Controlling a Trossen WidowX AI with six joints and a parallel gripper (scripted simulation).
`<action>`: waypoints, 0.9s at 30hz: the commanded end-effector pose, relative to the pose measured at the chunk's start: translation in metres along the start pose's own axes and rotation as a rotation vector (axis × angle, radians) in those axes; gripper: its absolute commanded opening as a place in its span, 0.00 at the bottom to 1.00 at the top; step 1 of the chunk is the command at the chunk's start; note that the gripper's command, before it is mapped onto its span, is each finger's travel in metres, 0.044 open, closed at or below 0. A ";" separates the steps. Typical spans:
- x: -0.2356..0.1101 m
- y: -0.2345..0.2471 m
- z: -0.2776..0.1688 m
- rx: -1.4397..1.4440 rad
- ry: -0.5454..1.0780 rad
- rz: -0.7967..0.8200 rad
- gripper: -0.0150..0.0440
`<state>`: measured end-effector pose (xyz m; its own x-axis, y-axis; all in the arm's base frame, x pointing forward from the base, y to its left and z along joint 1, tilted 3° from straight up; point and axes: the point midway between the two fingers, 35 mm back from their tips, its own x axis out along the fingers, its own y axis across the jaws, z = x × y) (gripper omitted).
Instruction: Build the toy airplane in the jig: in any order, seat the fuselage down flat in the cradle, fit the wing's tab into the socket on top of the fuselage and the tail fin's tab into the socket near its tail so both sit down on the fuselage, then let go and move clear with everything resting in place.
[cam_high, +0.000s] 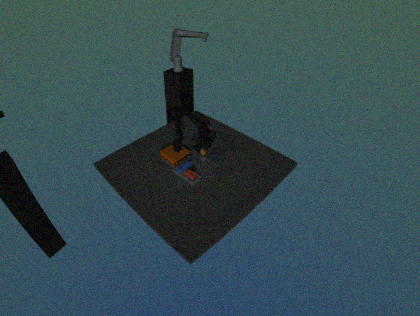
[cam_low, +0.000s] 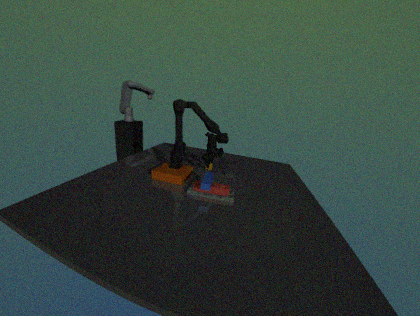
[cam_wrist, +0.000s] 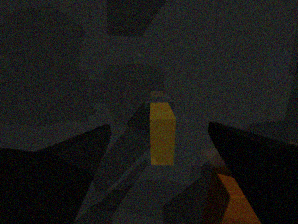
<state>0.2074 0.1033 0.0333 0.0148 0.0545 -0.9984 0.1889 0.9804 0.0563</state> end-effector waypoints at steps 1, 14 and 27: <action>0.009 -0.001 -0.002 0.003 0.012 -0.004 1.00; 0.017 -0.001 -0.003 0.003 0.012 -0.004 0.73; 0.017 -0.001 -0.003 0.003 0.012 -0.004 0.32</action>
<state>0.2049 0.1032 0.0167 0.0057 0.0518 -0.9986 0.1894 0.9805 0.0519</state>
